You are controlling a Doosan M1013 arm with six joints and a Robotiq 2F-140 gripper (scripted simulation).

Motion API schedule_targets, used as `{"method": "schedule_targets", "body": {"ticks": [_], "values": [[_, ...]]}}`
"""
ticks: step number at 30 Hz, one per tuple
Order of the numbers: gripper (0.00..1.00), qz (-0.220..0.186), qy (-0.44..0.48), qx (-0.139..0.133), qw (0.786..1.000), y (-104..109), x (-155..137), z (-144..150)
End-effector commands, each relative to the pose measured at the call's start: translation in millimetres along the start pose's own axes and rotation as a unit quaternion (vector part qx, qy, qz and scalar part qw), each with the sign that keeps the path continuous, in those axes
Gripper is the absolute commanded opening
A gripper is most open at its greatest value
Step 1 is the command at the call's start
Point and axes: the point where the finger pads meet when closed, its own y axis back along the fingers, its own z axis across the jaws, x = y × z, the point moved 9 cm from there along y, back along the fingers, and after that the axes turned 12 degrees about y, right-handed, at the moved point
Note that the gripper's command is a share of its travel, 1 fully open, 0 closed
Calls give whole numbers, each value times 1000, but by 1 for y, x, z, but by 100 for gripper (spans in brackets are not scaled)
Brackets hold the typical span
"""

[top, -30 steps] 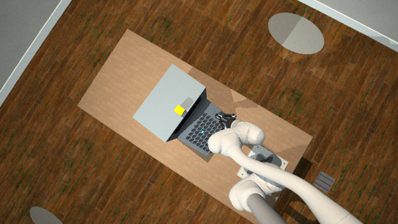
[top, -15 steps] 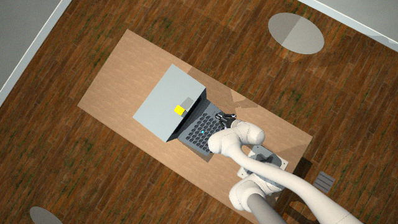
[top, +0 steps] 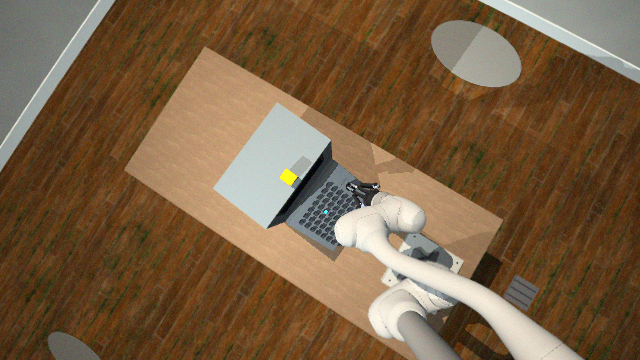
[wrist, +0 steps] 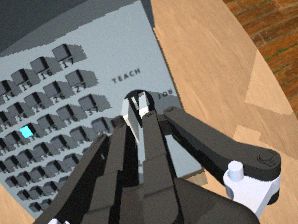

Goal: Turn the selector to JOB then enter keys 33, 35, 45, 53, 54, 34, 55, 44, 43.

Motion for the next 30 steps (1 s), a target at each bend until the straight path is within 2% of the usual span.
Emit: {"method": "schedule_targets", "body": {"ticks": [1,10,22,30], "values": [[0,-1,-1,-1,1000,-2,-2,-1],[0,-1,-25,-1,1000,-2,-2,-1],[0,-1,-106,-1,994,-2,-2,-1],[0,-1,-208,-1,978,-2,-2,-1]]}}
